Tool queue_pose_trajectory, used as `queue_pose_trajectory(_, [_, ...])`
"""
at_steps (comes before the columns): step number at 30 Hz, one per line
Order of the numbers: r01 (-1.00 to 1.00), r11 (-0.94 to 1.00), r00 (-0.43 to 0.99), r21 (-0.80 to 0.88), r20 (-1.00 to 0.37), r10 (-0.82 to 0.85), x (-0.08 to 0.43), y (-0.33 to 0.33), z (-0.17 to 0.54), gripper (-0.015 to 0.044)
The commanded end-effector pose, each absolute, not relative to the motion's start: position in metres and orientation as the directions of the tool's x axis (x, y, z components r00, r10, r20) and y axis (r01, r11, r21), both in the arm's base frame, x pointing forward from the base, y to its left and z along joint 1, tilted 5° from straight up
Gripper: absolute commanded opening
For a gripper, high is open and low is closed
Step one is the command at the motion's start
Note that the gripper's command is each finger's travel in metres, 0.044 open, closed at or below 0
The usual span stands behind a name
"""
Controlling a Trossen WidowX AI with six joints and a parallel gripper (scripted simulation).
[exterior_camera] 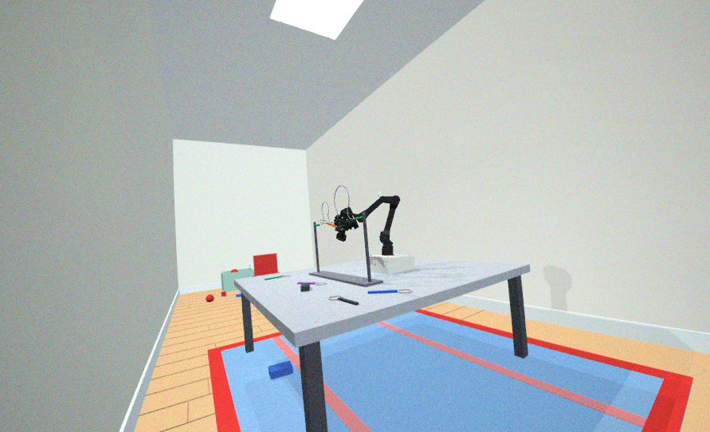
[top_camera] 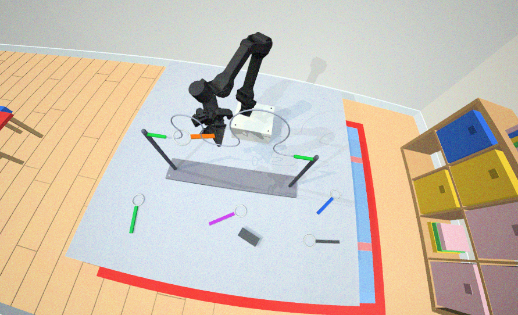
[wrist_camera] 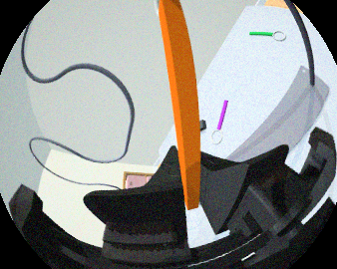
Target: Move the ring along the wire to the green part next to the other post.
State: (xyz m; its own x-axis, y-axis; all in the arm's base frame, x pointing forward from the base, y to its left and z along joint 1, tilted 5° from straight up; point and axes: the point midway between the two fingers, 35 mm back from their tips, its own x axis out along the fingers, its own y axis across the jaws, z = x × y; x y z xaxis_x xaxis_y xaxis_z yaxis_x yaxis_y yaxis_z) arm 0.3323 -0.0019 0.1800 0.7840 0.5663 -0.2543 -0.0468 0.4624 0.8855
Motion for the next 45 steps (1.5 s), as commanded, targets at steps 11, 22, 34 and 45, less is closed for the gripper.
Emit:
queue_pose_trajectory(11, [0.002, 0.242, 0.743, 0.970, -0.164, 0.649, 0.325, 0.007, 0.220, -0.0150])
queue_pose_trajectory(22, [0.052, 0.030, 0.746, 0.998, -0.058, 0.663, 0.326, 0.012, 0.254, -0.0150])
queue_pose_trajectory(34, [0.105, -0.210, 0.755, 0.972, 0.060, 0.653, 0.329, 0.008, 0.293, -0.0150])
queue_pose_trajectory(45, [0.129, -0.317, 0.760, 0.939, 0.112, 0.641, 0.331, 0.000, 0.315, -0.0150])
